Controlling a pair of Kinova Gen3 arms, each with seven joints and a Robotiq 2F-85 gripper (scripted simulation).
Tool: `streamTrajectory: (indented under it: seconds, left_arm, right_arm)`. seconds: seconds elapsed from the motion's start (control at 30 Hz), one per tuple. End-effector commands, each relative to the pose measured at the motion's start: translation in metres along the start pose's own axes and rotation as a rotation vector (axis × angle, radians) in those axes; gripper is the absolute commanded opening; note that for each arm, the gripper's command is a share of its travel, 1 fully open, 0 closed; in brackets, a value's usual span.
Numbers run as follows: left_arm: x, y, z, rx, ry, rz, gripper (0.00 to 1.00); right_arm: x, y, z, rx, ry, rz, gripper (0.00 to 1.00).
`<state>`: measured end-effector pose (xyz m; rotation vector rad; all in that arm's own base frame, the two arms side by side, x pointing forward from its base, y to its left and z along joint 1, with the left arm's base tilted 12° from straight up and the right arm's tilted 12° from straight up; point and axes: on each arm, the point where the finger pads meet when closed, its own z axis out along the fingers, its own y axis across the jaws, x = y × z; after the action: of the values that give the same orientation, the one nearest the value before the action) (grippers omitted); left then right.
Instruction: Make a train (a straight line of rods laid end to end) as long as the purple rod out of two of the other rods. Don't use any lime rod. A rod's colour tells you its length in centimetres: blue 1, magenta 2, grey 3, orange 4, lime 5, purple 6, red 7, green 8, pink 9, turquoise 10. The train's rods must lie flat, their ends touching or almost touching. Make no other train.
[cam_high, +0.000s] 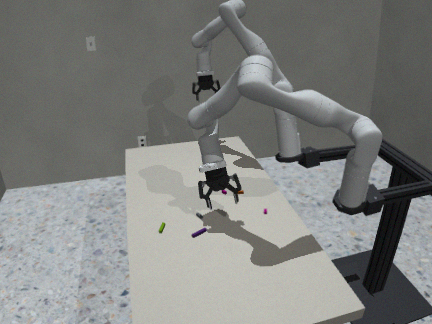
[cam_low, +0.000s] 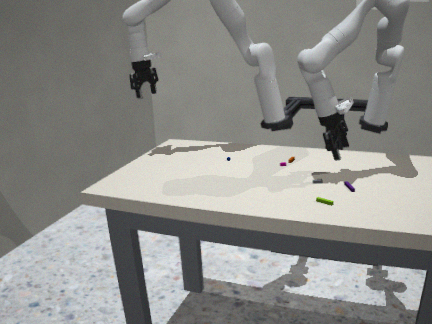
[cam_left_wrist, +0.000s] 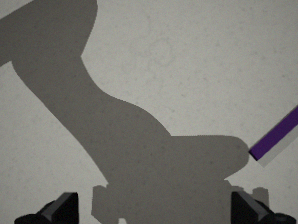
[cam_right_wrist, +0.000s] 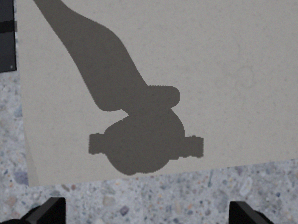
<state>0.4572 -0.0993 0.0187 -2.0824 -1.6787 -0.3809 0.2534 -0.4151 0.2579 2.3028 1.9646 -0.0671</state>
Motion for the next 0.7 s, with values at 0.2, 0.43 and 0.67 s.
streamTrajectory:
  seconds: [0.2, 0.43, 0.67]
  left_arm:
    - [-0.002, 0.003, -0.001, -0.008, -0.001, 0.003, 1.0]
    - [-0.002, 0.003, -0.001, -0.008, -0.001, 0.003, 1.0]
    - [-0.002, 0.003, -0.001, -0.008, -0.001, 0.003, 1.0]
  right_arm:
    - [-0.024, -0.033, -0.006, -0.011, -0.012, -0.003, 1.0]
    - [-0.038, -0.058, -0.009, -0.011, -0.019, -0.017, 1.0]
    - [-0.047, -0.076, -0.011, -0.011, -0.024, -0.028, 1.0]
